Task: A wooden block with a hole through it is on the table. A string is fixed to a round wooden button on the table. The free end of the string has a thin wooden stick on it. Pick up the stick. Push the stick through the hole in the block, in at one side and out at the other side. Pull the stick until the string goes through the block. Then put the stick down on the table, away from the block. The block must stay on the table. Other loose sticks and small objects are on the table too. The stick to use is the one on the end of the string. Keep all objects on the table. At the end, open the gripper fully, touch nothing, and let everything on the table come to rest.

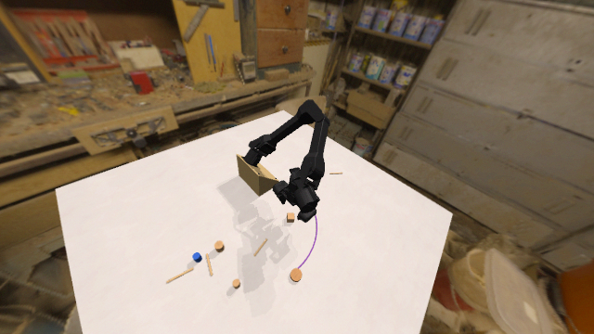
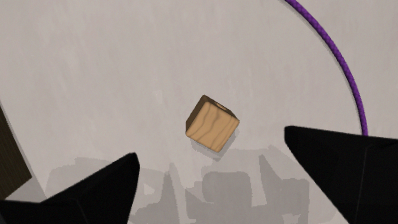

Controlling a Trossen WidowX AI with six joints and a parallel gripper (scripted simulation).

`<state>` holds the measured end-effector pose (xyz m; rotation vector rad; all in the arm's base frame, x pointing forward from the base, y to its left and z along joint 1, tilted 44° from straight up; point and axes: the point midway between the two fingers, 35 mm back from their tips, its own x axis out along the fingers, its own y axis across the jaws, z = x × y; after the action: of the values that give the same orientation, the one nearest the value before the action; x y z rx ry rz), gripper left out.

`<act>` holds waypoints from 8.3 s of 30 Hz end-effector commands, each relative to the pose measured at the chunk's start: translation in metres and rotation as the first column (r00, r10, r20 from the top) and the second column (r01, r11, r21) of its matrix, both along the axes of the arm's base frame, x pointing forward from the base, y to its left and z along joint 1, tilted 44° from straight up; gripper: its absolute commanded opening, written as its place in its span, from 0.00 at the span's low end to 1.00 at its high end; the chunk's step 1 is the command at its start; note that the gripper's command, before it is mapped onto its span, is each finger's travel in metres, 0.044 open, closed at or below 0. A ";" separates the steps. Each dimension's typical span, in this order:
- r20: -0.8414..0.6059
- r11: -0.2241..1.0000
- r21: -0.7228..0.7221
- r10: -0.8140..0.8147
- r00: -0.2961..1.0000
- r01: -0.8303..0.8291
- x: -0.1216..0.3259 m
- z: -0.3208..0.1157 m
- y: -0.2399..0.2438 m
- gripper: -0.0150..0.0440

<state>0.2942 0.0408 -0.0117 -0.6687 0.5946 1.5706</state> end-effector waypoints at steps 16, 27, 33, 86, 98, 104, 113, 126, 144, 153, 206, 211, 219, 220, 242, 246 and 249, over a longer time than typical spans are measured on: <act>-0.005 1.000 0.001 -0.012 1.000 0.012 0.001 -0.002 -0.003 0.73; -0.005 1.000 0.001 -0.012 1.000 0.012 0.001 -0.002 -0.003 0.66; -0.005 1.000 0.001 -0.011 1.000 0.011 0.001 -0.002 -0.003 0.52; -0.005 1.000 0.001 -0.011 1.000 0.011 0.001 -0.002 -0.003 0.25; 0.132 0.992 -0.002 0.129 0.983 -0.130 0.005 0.015 0.014 0.39; 0.592 0.781 -0.164 0.566 0.573 -0.602 0.000 0.083 0.083 0.65; 0.647 0.724 -0.211 0.607 0.462 -0.657 -0.003 0.095 0.094 1.00; 0.647 0.724 -0.211 0.607 0.462 -0.657 -0.003 0.095 0.094 0.69; 0.647 0.724 -0.211 0.607 0.462 -0.657 -0.003 0.094 0.094 0.46; 0.646 0.724 -0.212 0.608 0.461 -0.657 -0.003 0.086 0.103 0.46; 0.653 0.723 -0.209 0.604 0.457 -0.659 -0.006 0.054 0.136 0.25; 0.652 0.723 -0.210 0.605 0.456 -0.659 -0.005 0.058 0.132 0.25; 0.652 0.722 -0.211 0.606 0.456 -0.659 -0.004 0.066 0.124 0.25; 0.651 0.722 -0.211 0.606 0.456 -0.659 -0.004 0.066 0.123 0.25; 0.651 0.722 -0.211 0.607 0.456 -0.659 -0.003 0.087 0.103 0.25; 0.651 0.722 -0.211 0.606 0.456 -0.659 -0.003 0.091 0.100 0.25; 0.651 0.722 -0.211 0.606 0.457 -0.659 -0.003 0.094 0.097 0.25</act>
<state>0.2890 0.1407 0.0750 -1.4512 -0.3408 1.8359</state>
